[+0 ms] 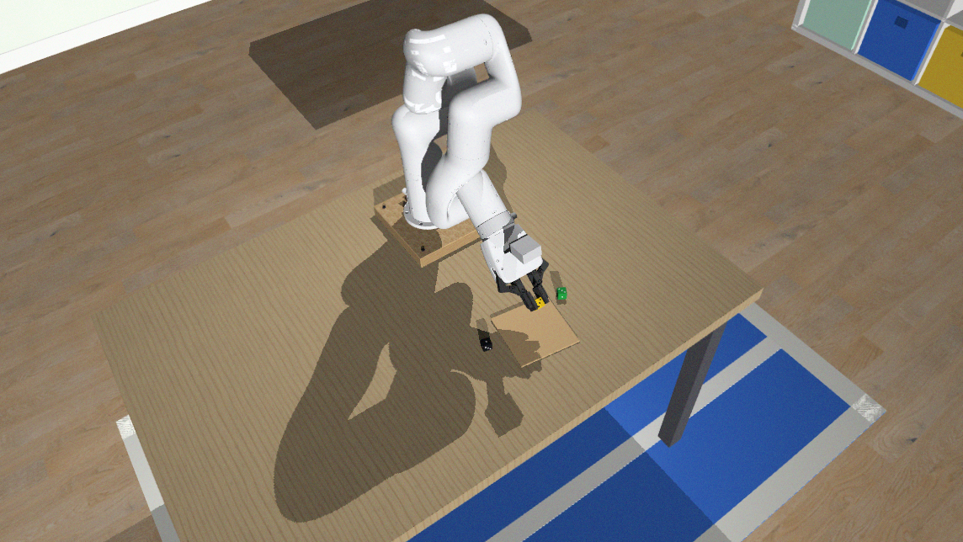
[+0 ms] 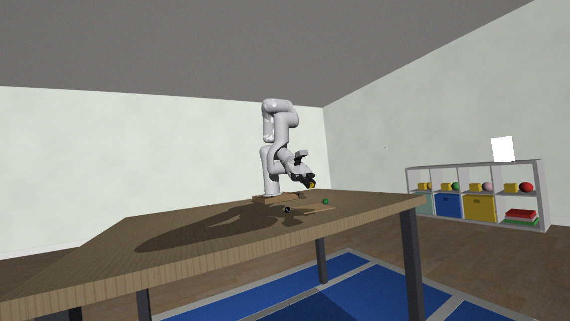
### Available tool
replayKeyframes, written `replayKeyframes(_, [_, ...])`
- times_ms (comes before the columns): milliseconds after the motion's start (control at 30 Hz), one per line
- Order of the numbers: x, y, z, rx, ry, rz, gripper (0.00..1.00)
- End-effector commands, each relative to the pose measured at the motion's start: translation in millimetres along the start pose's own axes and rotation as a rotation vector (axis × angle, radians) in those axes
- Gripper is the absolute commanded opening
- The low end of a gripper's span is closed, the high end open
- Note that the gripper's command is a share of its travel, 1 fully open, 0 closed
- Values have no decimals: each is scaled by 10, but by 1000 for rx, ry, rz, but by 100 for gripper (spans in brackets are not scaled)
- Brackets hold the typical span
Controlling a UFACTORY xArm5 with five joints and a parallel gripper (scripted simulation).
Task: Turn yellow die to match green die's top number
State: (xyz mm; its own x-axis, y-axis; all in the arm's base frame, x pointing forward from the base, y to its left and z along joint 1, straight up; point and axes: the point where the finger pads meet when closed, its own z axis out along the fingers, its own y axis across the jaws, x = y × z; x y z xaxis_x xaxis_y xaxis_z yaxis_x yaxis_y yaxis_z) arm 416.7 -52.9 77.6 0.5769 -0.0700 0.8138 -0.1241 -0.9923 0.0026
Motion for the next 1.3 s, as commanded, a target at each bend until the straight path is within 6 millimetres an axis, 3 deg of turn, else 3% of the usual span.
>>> replayKeyframes(0, [-74,0,56,0,2,0,15])
replayKeyframes(633, [-523,-2,373,0,2,0,15])
replayKeyframes(1267, [-559,-2,398,0,2,0,15])
